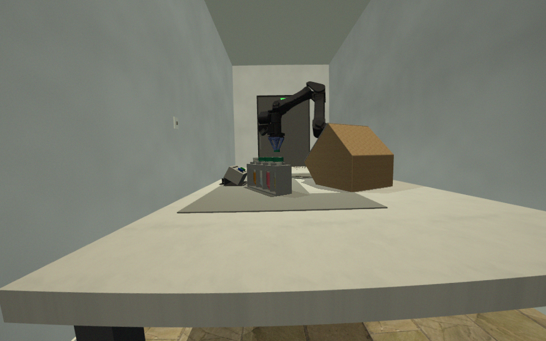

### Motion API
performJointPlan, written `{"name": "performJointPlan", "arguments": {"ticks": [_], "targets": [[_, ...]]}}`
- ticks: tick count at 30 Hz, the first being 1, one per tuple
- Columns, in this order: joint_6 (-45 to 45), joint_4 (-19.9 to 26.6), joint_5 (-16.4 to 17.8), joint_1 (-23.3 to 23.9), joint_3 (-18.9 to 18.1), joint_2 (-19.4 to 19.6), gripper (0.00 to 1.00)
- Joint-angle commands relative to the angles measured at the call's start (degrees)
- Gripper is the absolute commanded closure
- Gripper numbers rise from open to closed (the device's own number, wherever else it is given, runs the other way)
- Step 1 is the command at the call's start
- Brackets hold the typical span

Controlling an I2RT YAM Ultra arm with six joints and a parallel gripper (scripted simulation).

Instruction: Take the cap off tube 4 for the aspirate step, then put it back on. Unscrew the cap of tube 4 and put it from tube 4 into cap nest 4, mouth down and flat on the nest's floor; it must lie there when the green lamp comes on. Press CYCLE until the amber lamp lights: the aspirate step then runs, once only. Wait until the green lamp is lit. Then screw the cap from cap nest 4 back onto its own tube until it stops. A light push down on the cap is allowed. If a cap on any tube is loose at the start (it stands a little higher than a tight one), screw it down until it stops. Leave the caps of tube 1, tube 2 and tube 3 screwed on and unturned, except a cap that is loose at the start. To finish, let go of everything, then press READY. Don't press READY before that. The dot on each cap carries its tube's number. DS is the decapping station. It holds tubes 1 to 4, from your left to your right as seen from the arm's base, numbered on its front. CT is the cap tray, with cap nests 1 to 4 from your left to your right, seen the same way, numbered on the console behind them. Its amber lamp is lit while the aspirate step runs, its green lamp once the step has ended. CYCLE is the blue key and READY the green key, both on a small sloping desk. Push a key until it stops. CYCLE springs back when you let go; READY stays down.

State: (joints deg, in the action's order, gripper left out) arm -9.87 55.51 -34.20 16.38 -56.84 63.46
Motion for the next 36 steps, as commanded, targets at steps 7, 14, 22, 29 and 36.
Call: {"name": "performJointPlan", "arguments": {"ticks": [7, 14, 22, 29, 36], "targets": [[9.12, 1.65, -4.15, -8.90, 2.40, 4.22, 1.00], [25.50, 2.17, -7.38, -19.35, 0.95, 11.72, 1.00], [43.25, 1.24, -8.86, -27.69, -1.53, 20.86, 1.00], [56.20, 0.60, -9.20, -32.23, -3.82, 27.49, 1.00], [51.71, 1.69, -8.49, -38.64, -10.02, 39.51, 1.00]]}}
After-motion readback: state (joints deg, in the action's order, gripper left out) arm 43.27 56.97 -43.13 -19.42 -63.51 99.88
